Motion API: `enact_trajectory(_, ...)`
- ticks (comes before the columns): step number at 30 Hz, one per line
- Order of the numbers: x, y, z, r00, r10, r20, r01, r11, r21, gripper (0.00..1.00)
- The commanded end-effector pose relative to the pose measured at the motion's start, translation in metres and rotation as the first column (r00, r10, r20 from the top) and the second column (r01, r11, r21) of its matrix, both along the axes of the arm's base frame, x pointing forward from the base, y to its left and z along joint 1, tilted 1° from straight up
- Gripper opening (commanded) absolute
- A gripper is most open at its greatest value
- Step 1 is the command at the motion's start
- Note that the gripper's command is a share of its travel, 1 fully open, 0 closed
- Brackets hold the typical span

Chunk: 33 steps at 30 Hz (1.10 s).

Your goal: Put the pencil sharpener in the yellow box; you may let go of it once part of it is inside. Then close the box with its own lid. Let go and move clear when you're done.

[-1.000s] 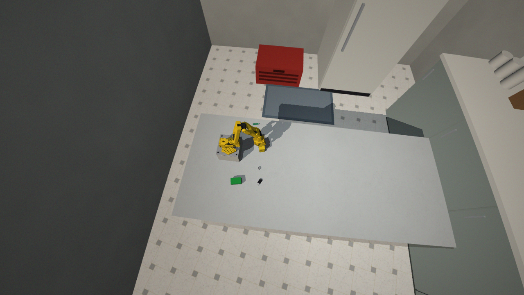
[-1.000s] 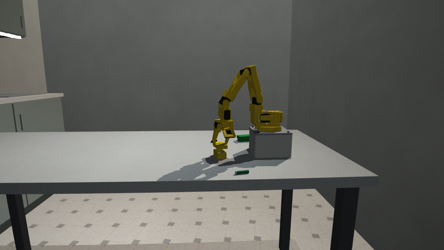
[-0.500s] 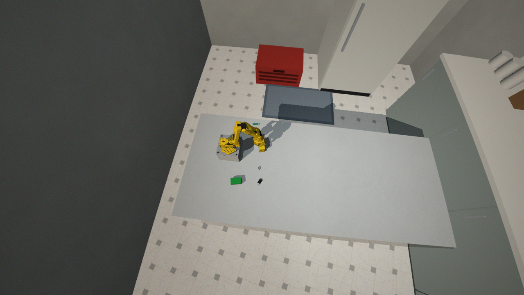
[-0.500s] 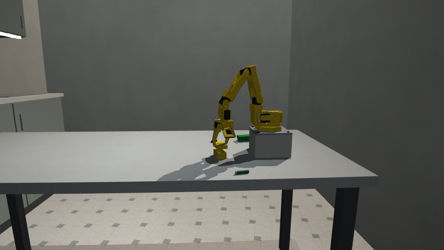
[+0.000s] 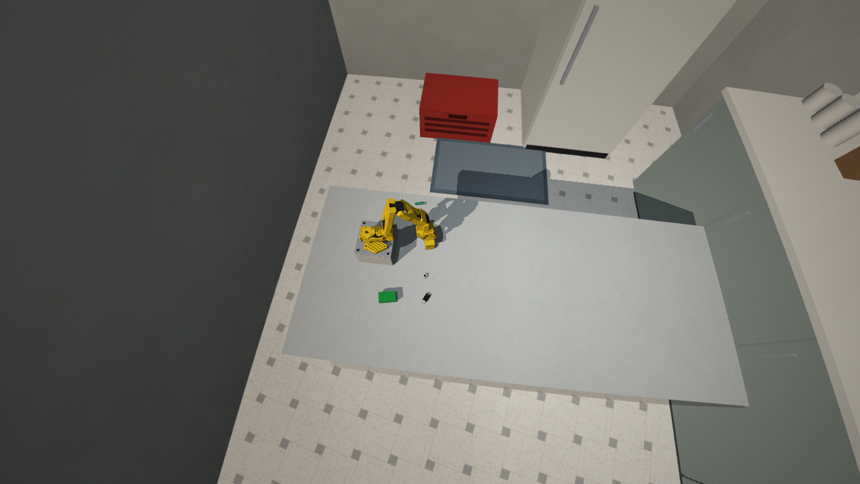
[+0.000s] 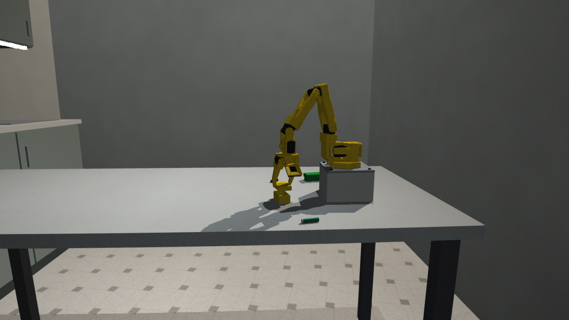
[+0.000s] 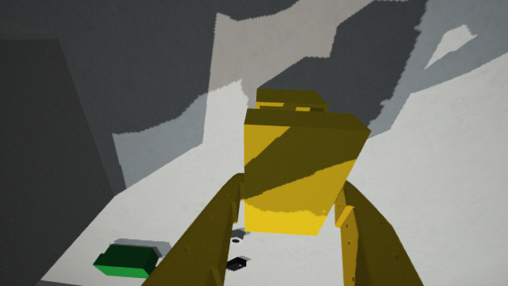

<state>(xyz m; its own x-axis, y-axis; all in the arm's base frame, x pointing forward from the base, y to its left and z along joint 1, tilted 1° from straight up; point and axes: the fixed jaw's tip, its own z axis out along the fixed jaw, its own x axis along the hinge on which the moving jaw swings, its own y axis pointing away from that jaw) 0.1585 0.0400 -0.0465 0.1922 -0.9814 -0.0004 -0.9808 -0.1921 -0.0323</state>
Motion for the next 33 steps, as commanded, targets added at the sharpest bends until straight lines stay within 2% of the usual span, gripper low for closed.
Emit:
enact_trajectory(1,-0.0011,-0.0009,-0.0009,1.000,0.004,-0.008,-0.004,1.000,-0.001,0.22)
enact_trajectory(16,-0.0010,-0.0009,-0.0018,1.000,0.004,-0.008,-0.004,1.000,-0.001,0.22)
enact_trajectory(33,-0.0008,-0.0008,-0.0088,1.000,0.004,-0.008,-0.004,1.000,-0.001,0.22)
